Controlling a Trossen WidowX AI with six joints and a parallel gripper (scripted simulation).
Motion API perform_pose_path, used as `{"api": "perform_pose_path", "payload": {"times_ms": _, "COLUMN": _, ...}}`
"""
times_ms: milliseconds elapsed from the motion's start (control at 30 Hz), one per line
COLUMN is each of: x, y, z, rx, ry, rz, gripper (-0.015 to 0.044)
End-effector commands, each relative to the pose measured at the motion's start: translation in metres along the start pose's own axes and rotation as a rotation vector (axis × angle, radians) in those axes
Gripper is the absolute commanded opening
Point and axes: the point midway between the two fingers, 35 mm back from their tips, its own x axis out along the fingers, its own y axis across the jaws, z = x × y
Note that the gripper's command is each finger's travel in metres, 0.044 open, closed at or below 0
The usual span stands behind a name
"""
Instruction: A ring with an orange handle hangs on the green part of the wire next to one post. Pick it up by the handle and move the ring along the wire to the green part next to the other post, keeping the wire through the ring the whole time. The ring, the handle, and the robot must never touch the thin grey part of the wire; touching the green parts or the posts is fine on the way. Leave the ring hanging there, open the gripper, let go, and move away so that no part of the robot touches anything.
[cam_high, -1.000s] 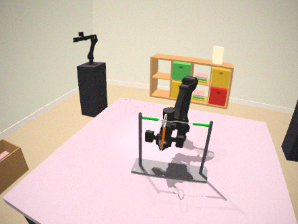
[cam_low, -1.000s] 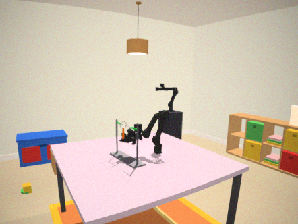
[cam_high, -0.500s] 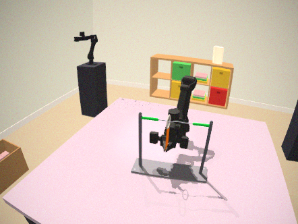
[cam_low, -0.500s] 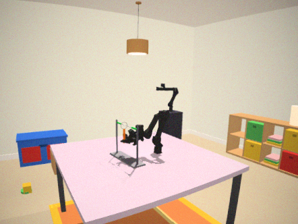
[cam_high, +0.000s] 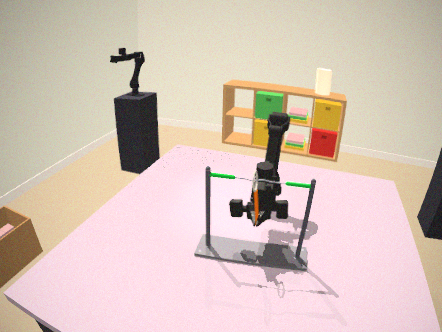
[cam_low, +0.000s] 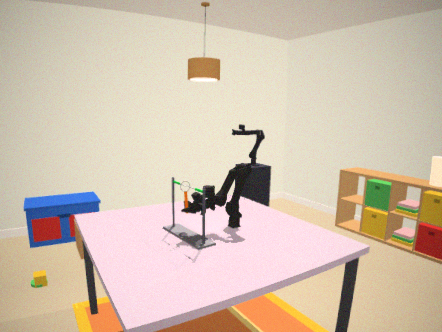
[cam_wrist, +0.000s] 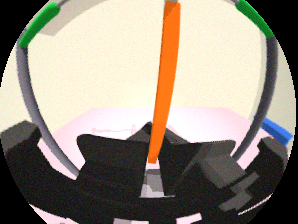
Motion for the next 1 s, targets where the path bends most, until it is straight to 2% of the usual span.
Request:
{"api": "perform_pose_path", "payload": {"times_ms": 0, "x": -0.0001, "y": 0.0066, "z": 0.0020, "rx": 0.026, "ry": -0.007, "rz": 0.020, "gripper": -0.0150}}
{"api": "perform_pose_path", "payload": {"times_ms": 967, "x": 0.0011, "y": 0.0028, "z": 0.0042, "rx": -0.247, "ry": -0.013, "rz": 0.175, "gripper": -0.0150}}
